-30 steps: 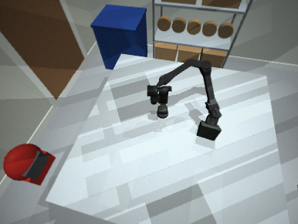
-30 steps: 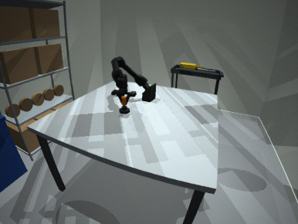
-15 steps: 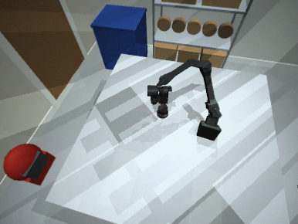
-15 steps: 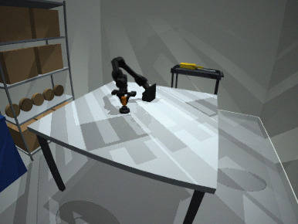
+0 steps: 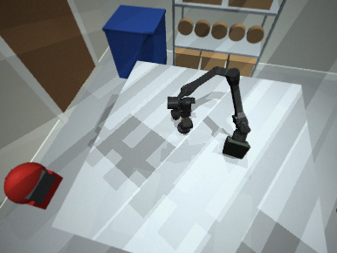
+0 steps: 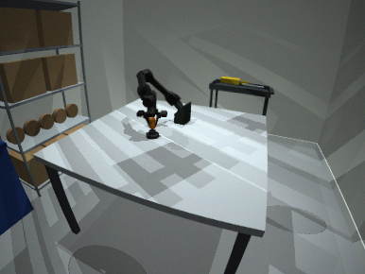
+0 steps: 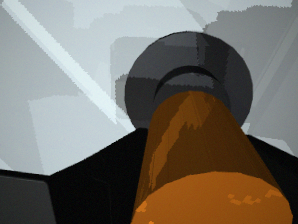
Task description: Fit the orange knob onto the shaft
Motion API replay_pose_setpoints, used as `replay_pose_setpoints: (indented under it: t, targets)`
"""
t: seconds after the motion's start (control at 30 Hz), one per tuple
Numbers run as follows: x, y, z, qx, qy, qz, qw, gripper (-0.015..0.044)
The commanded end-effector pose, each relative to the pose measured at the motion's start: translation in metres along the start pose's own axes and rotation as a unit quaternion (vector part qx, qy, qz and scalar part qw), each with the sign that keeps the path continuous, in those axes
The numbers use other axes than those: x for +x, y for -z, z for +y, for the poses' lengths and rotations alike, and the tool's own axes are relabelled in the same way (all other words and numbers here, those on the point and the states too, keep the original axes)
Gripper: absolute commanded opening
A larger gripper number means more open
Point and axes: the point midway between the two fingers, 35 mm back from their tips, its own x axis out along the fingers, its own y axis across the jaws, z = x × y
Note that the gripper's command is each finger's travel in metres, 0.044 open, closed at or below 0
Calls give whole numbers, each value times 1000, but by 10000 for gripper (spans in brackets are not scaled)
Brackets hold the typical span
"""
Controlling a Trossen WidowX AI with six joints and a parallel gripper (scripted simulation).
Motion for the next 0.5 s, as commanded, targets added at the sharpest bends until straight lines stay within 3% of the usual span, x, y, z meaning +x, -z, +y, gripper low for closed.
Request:
replay_pose_setpoints:
  t: [0.0,0.47]
  targets:
    - [0,-1,0,-7,0,-1,1000,0]
    - [-1,-2,-2,-7,0,-1,1000,0]
